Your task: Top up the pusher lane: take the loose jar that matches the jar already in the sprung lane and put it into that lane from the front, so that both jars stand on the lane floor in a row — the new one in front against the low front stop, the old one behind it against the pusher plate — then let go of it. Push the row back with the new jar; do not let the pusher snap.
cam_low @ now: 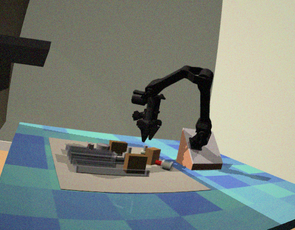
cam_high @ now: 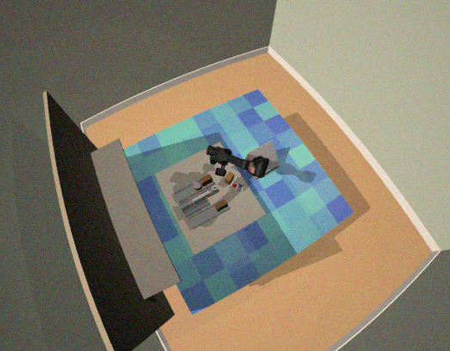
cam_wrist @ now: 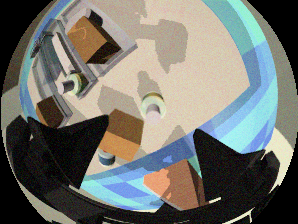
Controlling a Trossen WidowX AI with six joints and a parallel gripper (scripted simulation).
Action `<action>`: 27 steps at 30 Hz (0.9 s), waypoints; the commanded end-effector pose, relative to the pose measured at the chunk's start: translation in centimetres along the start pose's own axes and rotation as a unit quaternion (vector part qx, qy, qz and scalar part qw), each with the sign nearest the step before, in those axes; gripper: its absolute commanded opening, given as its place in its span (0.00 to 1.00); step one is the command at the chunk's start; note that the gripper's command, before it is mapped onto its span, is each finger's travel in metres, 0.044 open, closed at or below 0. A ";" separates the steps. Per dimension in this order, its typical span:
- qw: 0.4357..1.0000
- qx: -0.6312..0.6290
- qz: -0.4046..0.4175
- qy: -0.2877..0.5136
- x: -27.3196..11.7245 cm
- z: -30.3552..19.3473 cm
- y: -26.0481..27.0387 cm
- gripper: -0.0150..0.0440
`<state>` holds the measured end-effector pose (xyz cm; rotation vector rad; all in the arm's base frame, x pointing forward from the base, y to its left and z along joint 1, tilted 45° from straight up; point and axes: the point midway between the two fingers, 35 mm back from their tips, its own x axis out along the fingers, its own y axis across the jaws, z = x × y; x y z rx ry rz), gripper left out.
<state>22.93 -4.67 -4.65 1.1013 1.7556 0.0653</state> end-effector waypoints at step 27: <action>1.000 0.005 0.002 0.004 5.8 -0.2 0.0 1.00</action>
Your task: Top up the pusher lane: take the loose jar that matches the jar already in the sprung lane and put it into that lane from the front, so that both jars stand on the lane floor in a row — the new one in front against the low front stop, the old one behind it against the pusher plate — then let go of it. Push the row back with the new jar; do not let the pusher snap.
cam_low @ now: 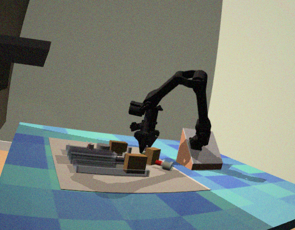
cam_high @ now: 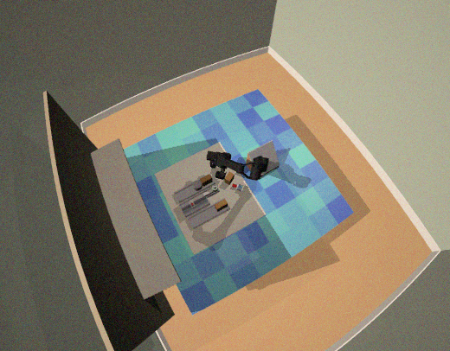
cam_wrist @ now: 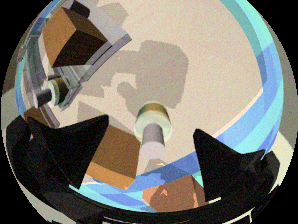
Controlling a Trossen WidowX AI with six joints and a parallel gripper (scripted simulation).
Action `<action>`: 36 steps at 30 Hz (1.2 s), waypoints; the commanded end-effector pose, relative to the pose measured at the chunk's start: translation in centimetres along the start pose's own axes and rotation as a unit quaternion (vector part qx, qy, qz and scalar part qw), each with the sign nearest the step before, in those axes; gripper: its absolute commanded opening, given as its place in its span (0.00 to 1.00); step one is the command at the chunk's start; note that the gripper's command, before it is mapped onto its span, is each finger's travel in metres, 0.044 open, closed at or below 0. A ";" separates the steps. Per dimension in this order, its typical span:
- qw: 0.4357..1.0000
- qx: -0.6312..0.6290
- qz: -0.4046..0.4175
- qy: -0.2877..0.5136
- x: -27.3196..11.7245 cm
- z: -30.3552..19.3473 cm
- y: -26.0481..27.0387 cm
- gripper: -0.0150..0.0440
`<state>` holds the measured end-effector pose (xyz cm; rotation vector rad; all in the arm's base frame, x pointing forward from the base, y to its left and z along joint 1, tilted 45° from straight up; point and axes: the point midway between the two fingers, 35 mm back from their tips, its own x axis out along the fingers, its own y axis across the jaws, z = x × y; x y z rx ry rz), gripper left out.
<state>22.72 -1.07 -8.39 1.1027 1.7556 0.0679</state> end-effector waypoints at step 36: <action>1.000 0.006 -0.001 0.001 -6.7 0.1 -0.6 0.25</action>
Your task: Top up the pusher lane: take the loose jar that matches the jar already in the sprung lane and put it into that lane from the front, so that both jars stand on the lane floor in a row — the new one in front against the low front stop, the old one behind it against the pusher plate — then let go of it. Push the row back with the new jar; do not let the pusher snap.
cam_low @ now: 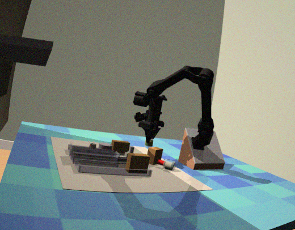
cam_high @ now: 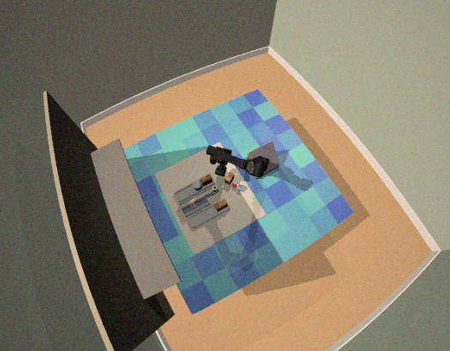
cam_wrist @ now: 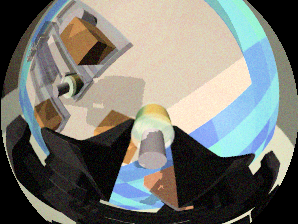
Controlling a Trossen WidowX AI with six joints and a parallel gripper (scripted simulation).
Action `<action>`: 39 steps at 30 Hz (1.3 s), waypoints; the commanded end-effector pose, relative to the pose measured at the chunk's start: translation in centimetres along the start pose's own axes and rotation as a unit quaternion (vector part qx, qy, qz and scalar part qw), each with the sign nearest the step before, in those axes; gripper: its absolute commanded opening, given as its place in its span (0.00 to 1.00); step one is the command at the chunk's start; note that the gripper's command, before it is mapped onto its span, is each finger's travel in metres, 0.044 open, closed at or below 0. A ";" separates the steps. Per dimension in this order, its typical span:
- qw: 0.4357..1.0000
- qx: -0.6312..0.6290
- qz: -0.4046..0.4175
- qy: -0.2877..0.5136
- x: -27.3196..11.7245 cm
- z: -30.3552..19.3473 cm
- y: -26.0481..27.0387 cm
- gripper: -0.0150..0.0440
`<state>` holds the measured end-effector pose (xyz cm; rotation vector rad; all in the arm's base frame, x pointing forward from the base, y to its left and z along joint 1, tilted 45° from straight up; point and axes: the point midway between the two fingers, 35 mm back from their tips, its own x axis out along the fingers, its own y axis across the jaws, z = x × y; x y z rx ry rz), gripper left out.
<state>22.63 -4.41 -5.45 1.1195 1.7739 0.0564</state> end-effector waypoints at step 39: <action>0.919 -0.393 0.002 -0.004 0.5 -1.0 11.3 0.25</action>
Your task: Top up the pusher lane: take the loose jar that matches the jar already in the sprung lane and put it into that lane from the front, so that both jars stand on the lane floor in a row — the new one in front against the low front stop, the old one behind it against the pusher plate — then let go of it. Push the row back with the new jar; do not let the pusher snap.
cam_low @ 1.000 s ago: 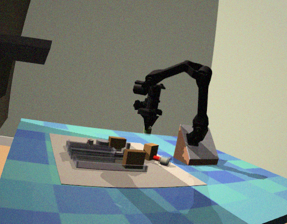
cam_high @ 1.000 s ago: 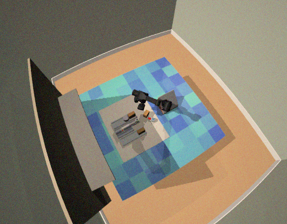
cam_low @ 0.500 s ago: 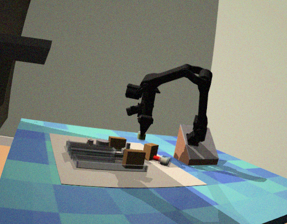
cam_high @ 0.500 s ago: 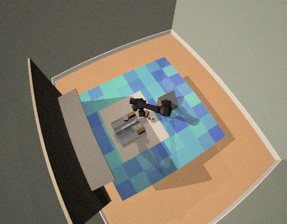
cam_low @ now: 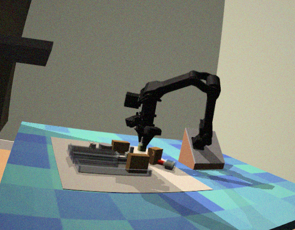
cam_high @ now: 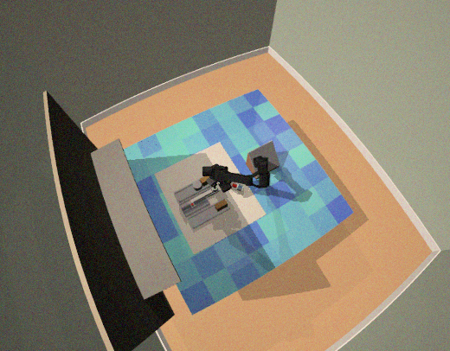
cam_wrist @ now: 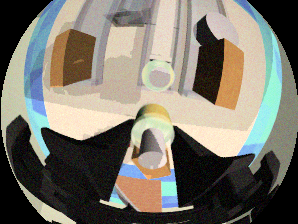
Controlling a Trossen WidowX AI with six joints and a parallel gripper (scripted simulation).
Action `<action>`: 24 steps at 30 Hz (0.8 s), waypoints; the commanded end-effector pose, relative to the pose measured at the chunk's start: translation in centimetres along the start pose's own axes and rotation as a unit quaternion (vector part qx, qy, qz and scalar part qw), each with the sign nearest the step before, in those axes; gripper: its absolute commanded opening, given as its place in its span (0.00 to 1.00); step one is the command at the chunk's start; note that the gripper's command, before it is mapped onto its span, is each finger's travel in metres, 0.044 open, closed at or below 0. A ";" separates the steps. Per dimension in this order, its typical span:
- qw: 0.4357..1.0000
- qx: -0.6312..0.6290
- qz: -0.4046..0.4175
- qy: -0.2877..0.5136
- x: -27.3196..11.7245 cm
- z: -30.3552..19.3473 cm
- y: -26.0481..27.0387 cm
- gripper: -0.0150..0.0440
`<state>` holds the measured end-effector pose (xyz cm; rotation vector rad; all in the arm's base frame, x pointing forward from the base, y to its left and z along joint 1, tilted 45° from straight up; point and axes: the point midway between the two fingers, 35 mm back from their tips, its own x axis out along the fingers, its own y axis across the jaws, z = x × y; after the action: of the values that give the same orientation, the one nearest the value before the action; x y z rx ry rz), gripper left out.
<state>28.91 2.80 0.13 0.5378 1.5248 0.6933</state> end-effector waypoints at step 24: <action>1.000 -0.010 0.000 -0.006 2.3 1.0 0.1 0.25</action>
<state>29.23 4.61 -1.54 0.5239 1.5131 0.7069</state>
